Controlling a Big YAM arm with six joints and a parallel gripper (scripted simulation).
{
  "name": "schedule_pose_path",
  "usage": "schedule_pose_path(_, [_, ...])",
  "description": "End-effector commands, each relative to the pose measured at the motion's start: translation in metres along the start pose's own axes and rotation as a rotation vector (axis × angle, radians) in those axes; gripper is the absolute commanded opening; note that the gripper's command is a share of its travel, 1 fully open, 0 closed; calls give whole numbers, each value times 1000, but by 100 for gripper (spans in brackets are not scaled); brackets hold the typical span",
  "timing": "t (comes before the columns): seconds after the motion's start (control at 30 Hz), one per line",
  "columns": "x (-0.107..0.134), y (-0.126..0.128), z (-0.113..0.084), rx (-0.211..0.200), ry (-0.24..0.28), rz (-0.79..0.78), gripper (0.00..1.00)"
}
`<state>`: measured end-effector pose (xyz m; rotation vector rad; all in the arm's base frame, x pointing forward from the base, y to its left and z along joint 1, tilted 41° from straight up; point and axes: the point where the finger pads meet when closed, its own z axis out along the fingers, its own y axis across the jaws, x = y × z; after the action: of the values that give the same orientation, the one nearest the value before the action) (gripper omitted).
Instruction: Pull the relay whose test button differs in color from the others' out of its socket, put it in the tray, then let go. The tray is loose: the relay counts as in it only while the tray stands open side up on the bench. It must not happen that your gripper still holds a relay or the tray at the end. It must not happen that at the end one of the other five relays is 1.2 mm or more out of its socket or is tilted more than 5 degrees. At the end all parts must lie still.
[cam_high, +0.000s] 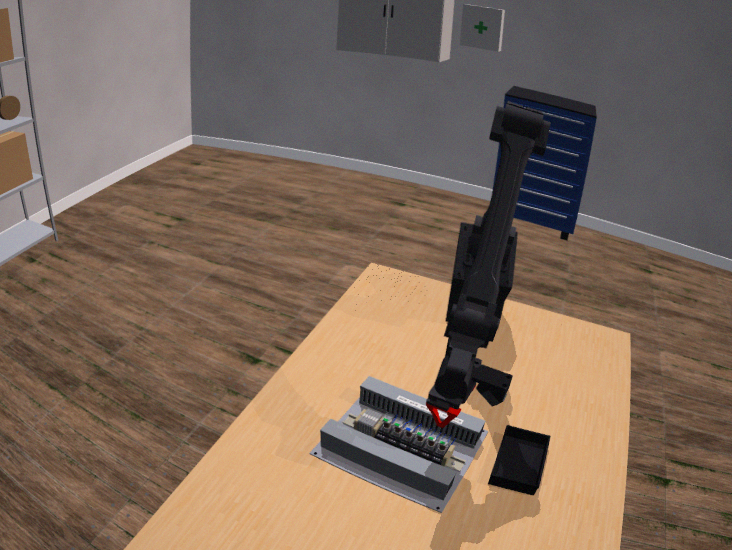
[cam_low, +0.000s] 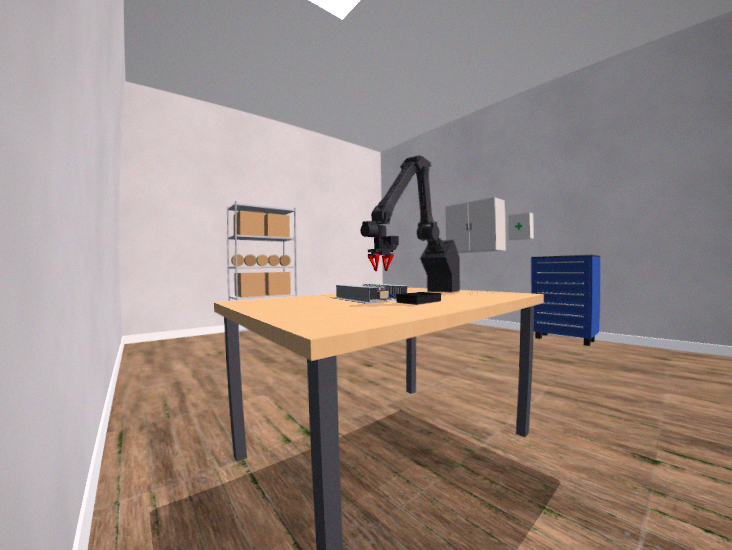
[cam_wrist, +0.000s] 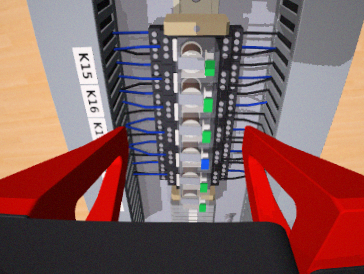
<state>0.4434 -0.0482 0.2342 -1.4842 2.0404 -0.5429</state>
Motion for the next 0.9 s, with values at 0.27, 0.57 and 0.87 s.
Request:
schedule_pose_path(0.27, [-6, -13, -16, 54, -13, -13, 59])
schedule_pose_path(0.57, [-6, -13, -16, 54, -13, -13, 59])
schedule_pose_path(0.87, [-4, -13, -16, 54, -12, -13, 59])
